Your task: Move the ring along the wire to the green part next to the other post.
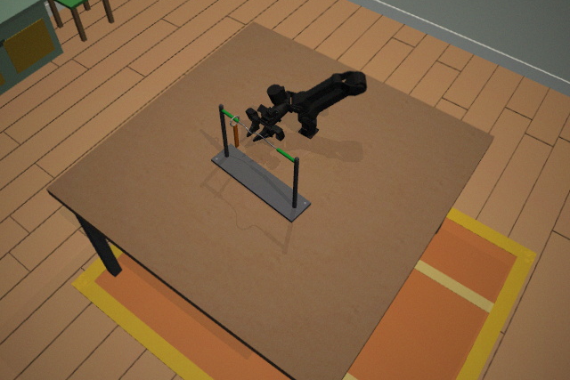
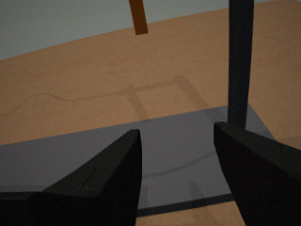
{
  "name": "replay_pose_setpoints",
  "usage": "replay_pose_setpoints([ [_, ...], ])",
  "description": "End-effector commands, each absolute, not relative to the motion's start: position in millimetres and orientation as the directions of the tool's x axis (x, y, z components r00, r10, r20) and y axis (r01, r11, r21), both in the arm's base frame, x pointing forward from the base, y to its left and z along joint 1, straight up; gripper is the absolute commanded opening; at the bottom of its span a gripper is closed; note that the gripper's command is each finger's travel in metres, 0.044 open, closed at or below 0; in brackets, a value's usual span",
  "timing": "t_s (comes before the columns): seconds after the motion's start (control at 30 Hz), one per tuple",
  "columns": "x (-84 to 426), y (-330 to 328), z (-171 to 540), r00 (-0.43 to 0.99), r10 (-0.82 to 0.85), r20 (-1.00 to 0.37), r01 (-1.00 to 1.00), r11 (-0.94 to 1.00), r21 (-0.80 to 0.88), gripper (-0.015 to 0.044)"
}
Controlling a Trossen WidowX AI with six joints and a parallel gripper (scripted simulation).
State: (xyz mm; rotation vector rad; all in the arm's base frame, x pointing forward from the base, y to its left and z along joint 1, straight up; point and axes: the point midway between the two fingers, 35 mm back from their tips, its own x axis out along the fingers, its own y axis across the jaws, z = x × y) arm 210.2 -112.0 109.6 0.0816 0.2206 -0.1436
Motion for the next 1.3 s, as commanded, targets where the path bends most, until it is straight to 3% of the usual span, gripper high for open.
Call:
replay_pose_setpoints([
  [0.0,212,-105,107,0.971,-0.095,-0.221,0.108,0.993,0.048,0.016],
  [0.47,252,-109,148,0.992,-0.102,-0.079,0.102,0.995,-0.008,0.016],
  [1.27,278,-114,151,0.992,-0.102,-0.074,0.102,0.995,-0.009,0.016],
])
